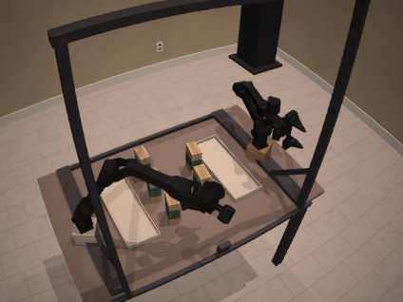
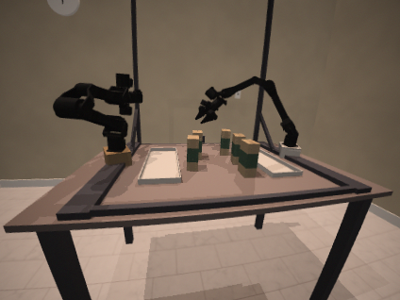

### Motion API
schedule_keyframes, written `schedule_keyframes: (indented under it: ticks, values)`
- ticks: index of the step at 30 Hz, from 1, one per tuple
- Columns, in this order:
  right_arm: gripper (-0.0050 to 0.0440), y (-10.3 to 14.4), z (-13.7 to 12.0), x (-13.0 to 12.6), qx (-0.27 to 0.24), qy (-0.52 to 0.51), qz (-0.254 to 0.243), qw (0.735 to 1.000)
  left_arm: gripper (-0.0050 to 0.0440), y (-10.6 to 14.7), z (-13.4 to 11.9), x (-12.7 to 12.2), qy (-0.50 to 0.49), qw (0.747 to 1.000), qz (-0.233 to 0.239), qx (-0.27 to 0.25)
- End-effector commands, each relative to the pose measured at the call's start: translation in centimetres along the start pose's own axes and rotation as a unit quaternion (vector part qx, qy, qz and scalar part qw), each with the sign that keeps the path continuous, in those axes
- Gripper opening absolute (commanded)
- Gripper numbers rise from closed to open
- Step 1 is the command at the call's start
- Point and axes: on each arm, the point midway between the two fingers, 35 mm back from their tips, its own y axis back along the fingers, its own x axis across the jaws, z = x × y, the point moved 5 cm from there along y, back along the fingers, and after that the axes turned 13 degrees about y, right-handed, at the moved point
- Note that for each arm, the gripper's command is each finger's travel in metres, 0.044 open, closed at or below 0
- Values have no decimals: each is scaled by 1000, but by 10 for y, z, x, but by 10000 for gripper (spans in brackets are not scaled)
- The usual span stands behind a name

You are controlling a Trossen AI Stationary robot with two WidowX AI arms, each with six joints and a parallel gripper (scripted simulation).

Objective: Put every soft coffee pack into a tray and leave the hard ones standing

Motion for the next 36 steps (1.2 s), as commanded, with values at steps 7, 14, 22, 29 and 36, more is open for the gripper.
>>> schedule_keyframes:
  ticks: [7, 14, 22, 29, 36]
  values:
    - [440, 0, 1, 5, -1, 2, 6, 1000, 440, 12, 13, -5, 11, 1000, -14, -11]
    - [440, 0, 1, 5, -1, 2, 6, 1000, 440, 12, 13, -5, 11, 1000, -14, -11]
    - [363, 0, 1, 5, -1, 2, 6, 1000, 358, 20, 31, 14, -87, 996, -5, 11]
    - [363, 0, 1, 5, -1, 2, 6, 1000, 358, 20, 35, 33, -201, 979, 5, 44]
    - [363, 0, 1, 5, -1, 2, 6, 1000, 358, 21, 37, 50, -274, 959, 8, 70]
